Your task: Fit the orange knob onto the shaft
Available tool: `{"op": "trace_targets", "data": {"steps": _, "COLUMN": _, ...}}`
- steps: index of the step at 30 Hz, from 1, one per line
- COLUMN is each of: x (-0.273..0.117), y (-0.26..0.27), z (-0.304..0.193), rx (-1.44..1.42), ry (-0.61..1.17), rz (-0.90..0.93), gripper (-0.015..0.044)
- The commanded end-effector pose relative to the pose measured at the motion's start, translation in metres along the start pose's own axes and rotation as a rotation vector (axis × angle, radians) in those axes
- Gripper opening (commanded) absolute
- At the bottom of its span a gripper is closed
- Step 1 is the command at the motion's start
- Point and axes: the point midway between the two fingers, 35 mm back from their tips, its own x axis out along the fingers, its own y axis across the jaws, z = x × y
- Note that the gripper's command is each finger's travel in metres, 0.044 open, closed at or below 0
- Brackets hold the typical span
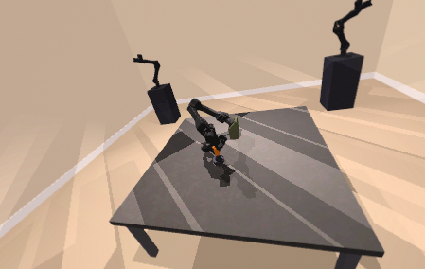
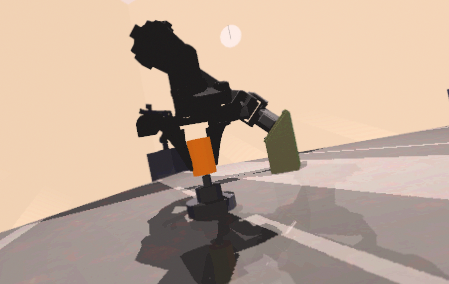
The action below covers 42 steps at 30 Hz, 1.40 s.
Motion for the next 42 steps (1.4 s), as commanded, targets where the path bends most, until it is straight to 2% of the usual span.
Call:
{"op": "trace_targets", "data": {"steps": 1, "x": -0.0014, "y": -0.0016, "z": 0.0027, "rx": -0.034, "ry": -0.004, "rz": -0.005, "gripper": 0.0}}
{"op": "trace_targets", "data": {"steps": 36, "x": -0.0014, "y": 0.0001, "z": 0.0016, "rx": -0.034, "ry": -0.003, "rz": -0.005, "gripper": 0.0}}
{"op": "trace_targets", "data": {"steps": 42, "x": -0.0016, "y": 0.0008, "z": 0.003, "rx": -0.201, "ry": -0.003, "rz": -0.006, "gripper": 0.0}}
